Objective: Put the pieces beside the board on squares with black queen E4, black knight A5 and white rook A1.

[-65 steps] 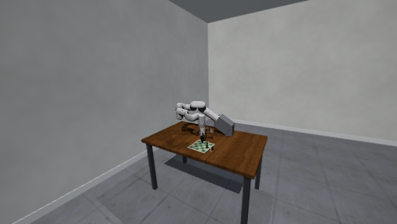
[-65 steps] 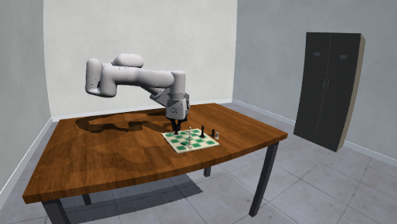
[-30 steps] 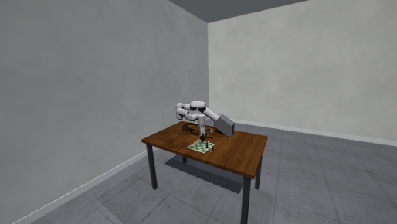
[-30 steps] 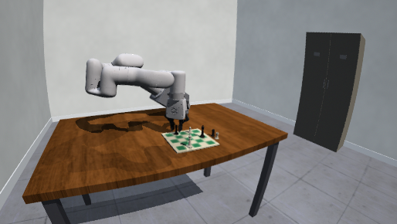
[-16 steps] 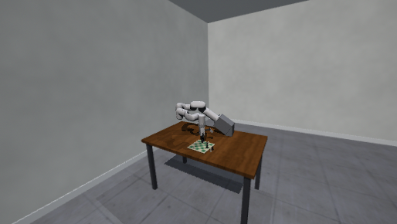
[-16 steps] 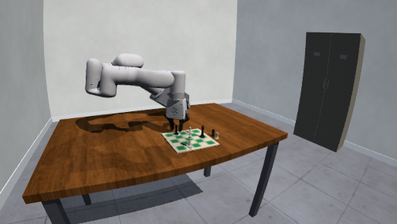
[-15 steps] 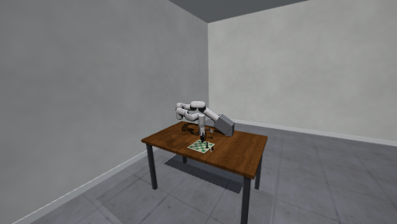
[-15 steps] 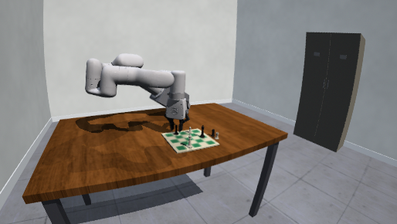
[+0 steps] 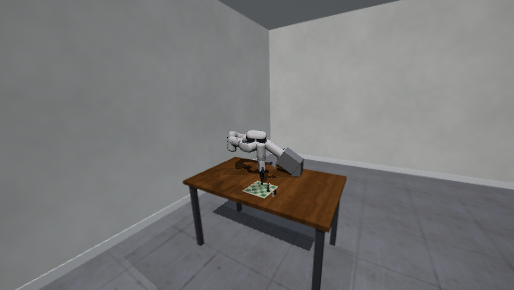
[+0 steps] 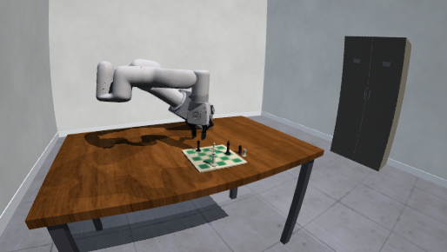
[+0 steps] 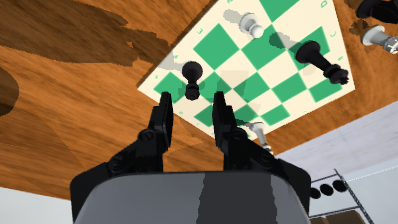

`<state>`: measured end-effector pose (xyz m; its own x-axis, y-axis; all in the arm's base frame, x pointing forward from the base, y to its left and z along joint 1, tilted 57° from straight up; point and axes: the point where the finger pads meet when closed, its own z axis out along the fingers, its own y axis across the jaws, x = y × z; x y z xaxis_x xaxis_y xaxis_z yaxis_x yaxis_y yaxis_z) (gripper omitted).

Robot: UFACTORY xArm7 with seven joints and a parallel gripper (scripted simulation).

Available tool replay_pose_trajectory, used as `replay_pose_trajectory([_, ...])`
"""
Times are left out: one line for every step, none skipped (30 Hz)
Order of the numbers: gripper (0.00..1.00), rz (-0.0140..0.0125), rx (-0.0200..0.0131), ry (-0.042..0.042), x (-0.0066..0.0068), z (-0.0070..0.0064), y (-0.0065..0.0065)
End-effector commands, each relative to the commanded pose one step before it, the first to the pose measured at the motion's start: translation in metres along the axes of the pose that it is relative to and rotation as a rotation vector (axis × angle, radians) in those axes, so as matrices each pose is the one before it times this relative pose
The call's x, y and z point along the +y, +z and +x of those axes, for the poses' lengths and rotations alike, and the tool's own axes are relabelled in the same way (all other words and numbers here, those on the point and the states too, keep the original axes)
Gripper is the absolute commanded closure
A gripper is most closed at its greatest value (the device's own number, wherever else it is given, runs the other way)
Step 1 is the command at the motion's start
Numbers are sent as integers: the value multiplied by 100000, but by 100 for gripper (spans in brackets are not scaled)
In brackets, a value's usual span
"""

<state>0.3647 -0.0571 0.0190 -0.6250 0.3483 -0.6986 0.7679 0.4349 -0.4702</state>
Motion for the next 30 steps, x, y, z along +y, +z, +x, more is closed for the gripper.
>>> replay_pose_trajectory([58,-355,-53,27,61,-68,-3094])
replay_pose_trajectory([58,0,1,-1,0,0,-417])
replay_pose_trajectory([58,0,-1,0,0,0,-368])
replay_pose_trajectory([58,0,-1,1,0,0,-314])
replay_pose_trajectory([58,1,2,-1,-1,1,-257])
replay_pose_trajectory([58,-1,-2,1,1,-1,-201])
replay_pose_trajectory([58,0,0,0,0,0,-146])
replay_pose_trajectory([58,0,1,-1,0,0,-95])
replay_pose_trajectory([58,0,1,-1,0,0,-53])
replay_pose_trajectory([58,0,0,0,0,0,0])
replay_pose_trajectory([58,0,0,0,0,0,0])
replay_pose_trajectory([58,0,0,0,0,0,-21])
replay_pose_trajectory([58,0,0,0,0,0,-3])
replay_pose_trajectory([0,0,0,0,0,0,0])
replay_pose_trajectory([0,0,0,0,0,0,0])
replay_pose_trajectory([0,0,0,0,0,0,0])
replay_pose_trajectory([0,0,0,0,0,0,0])
replay_pose_trajectory([0,0,0,0,0,0,0])
replay_pose_trajectory([0,0,0,0,0,0,0])
replay_pose_trajectory([0,0,0,0,0,0,0])
replay_pose_trajectory([0,0,0,0,0,0,0])
replay_pose_trajectory([0,0,0,0,0,0,0])
replay_pose_trajectory([0,0,0,0,0,0,0])
replay_pose_trajectory([0,0,0,0,0,0,0])
replay_pose_trajectory([0,0,0,0,0,0,0])
replay_pose_trajectory([0,0,0,0,0,0,0])
replay_pose_trajectory([0,0,0,0,0,0,0])
replay_pose_trajectory([0,0,0,0,0,0,0])
replay_pose_trajectory([0,0,0,0,0,0,0])
replay_pose_trajectory([0,0,0,0,0,0,0])
